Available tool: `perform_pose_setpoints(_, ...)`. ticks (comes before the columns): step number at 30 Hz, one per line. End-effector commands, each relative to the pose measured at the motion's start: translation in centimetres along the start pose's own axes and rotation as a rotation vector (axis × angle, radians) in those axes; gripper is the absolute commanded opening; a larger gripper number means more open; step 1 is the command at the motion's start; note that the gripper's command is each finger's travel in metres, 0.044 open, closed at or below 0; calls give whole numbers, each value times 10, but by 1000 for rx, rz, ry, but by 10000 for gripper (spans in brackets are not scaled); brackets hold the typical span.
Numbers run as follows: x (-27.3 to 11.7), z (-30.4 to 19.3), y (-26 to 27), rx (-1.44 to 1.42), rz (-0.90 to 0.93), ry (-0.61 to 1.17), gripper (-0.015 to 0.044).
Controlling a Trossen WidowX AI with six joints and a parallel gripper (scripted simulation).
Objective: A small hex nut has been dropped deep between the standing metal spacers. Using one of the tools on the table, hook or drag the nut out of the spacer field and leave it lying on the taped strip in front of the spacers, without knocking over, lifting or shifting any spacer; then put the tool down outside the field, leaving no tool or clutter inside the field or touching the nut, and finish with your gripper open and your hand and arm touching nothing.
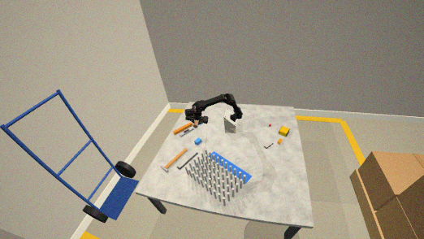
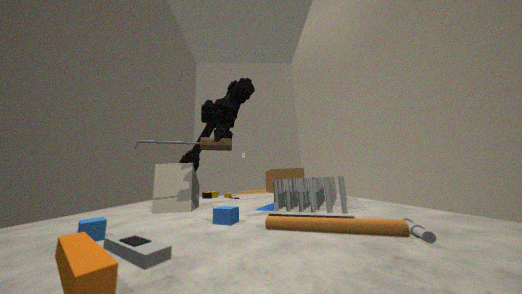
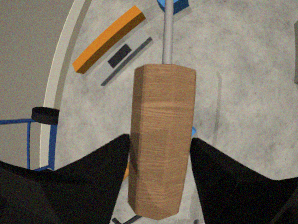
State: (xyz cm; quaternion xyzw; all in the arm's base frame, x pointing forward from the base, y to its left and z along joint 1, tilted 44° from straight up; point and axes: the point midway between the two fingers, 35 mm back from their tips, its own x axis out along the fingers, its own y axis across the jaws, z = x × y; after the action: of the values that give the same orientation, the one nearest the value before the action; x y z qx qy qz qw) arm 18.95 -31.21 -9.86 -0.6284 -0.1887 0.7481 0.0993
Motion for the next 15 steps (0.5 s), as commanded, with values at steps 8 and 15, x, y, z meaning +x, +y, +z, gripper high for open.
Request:
perform_pose_setpoints(8, -46, -58, -41, -323, 103, 119, 0)
perform_pose_setpoints(15, -69, -90, -73, -519, 163, 186, 0)
